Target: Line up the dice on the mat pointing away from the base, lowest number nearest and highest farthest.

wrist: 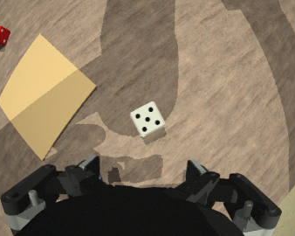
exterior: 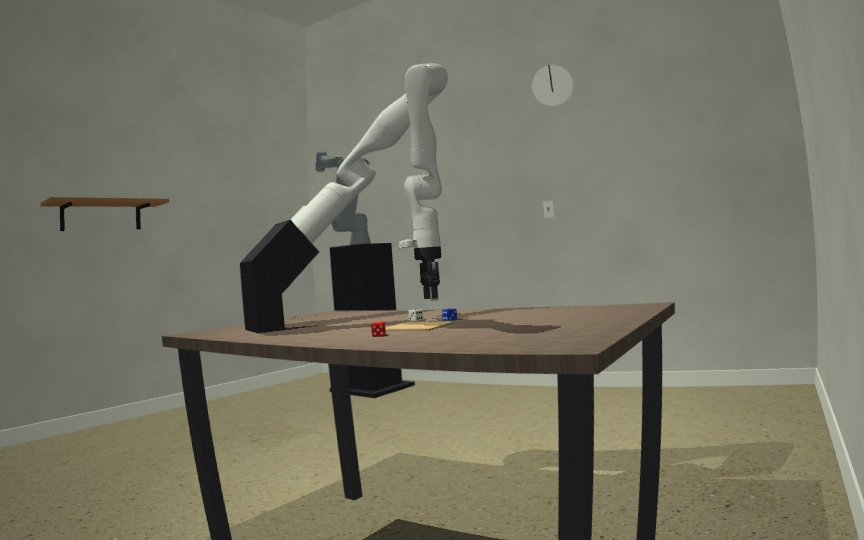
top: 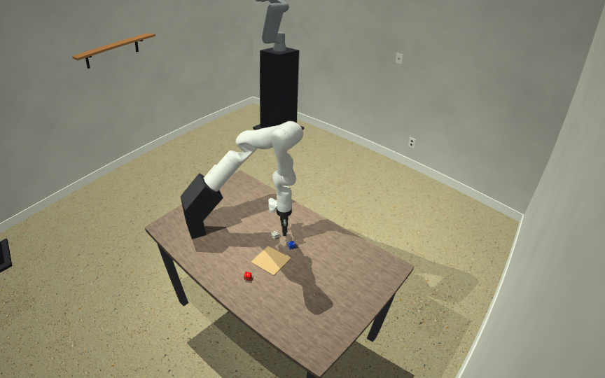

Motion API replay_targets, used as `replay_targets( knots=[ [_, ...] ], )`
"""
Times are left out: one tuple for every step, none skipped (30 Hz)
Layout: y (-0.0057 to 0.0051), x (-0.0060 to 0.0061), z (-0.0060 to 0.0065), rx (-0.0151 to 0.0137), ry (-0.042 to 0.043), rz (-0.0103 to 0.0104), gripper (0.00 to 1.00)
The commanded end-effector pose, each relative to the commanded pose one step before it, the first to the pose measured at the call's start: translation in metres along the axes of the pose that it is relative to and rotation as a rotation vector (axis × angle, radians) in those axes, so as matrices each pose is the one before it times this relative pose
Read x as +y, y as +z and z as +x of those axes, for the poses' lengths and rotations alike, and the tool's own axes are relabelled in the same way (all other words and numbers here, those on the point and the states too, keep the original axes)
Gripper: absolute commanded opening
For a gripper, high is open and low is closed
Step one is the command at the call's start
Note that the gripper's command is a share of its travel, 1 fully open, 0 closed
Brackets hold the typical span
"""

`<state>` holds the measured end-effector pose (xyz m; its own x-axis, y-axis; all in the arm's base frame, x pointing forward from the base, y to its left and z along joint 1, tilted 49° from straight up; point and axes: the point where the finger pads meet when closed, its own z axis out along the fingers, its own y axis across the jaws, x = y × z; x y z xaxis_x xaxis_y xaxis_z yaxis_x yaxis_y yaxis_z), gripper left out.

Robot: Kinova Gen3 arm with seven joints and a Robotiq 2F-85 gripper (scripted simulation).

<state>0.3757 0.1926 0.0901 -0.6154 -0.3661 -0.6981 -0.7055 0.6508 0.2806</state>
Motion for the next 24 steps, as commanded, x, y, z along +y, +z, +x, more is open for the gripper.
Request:
replay_targets(
  knots=[
    [-0.00065, 0.00083, -0.00027, 0.00105, 0.00383, 0.00282, 1.0],
    [0.0, 0.0, 0.0, 0.0, 0.0, 0.0, 1.0],
    [0.0, 0.0, 0.0, 0.0, 0.0, 0.0, 1.0],
    [0.0, 0.0, 0.0, 0.0, 0.0, 0.0, 1.0],
    [0.0, 0.0, 0.0, 0.0, 0.0, 0.0, 1.0],
    [0.0, -0.00001, -0.00001, -0.00001, 0.00001, 0.00002, 1.0],
    [0.00001, -0.0001, -0.00009, -0.00009, 0.00005, 0.00012, 1.0],
    [0.00004, -0.00026, -0.00024, -0.00024, 0.00014, 0.00031, 1.0],
    [0.00007, -0.0005, -0.00045, -0.00046, 0.00027, 0.00059, 1.0],
    [0.00011, -0.00079, -0.00071, -0.00073, 0.00042, 0.00093, 1.0],
    [0.00015, -0.00113, -0.00103, -0.00105, 0.0006, 0.00133, 1.0],
    [0.00006, -0.00021, -0.00082, -0.00063, 0.00036, -0.00143, 1.0],
    [0.0, 0.0, 0.0, 0.0, 0.0, 0.0, 1.0],
    [0.0, 0.0, 0.0, 0.0, 0.0, 0.0, 1.0],
    [-0.00004, 0.002, -0.0007, -0.00041, 0.00013, -0.00838, 1.0],
    [-0.00028, -0.00041, -0.00098, -0.0001, -0.00113, -0.00072, 1.0],
    [-0.00031, -0.00124, -0.00112, -0.00007, -0.00114, 0.00149, 1.0],
    [-0.00023, -0.0013, -0.00121, 0.00004, -0.00101, 0.00124, 1.0],
    [-0.00002, -0.00167, -0.00064, 0.00101, 0.00064, 0.00102, 1.0],
    [0.00009, -0.00207, -0.00028, 0.00189, 0.00142, 0.00128, 1.0],
    [0.00007, -0.00186, -0.00088, 0.00111, 0.00078, 0.00069, 1.0],
    [-0.00002, -0.00164, -0.00161, -0.00002, 0.00009, 0.00008, 1.0],
    [-0.00001, -0.00173, -0.0018, -0.00009, 0.00002, 0.00001, 1.0],
    [0.00001, -0.00192, -0.00182, 0.00014, 0.00011, 0.00009, 1.0]
  ],
)
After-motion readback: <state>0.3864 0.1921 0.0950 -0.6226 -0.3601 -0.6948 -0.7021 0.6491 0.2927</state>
